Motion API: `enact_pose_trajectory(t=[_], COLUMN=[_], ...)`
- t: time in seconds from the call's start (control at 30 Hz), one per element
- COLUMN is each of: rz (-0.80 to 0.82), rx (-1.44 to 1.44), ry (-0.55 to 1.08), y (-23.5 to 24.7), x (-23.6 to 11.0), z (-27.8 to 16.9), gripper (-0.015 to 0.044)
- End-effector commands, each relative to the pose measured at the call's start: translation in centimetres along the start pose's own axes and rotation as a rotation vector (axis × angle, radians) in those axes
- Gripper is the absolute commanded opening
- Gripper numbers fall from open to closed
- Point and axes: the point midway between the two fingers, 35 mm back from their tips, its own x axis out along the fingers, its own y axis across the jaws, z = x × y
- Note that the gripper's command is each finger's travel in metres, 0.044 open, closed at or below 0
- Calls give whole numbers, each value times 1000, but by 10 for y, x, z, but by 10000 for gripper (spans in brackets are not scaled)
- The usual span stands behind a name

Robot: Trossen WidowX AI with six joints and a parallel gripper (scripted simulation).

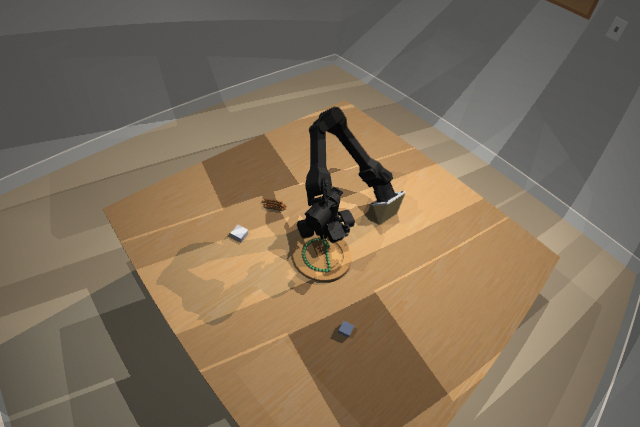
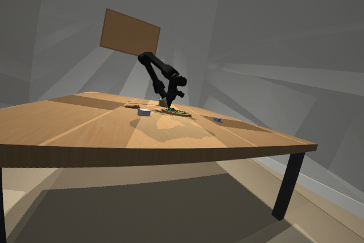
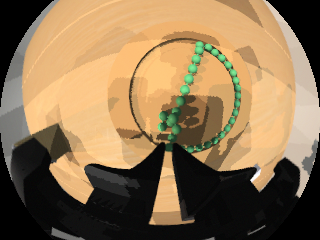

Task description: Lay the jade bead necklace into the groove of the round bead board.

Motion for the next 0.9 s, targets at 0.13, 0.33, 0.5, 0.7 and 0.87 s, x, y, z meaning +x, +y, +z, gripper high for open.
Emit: enact_pose_trajectory(t=[0.13,0.33,0.5,0.7,0.87], rz=[0,-1,0,0,0], rx=[4,4,14,14,14], ry=[3,3,-4,-4,-4], y=[5,5,3,3,3], x=[0,7,5,5,5], z=[-4,-4,-3,-3,-3], gripper=[0,0,26,184,315])
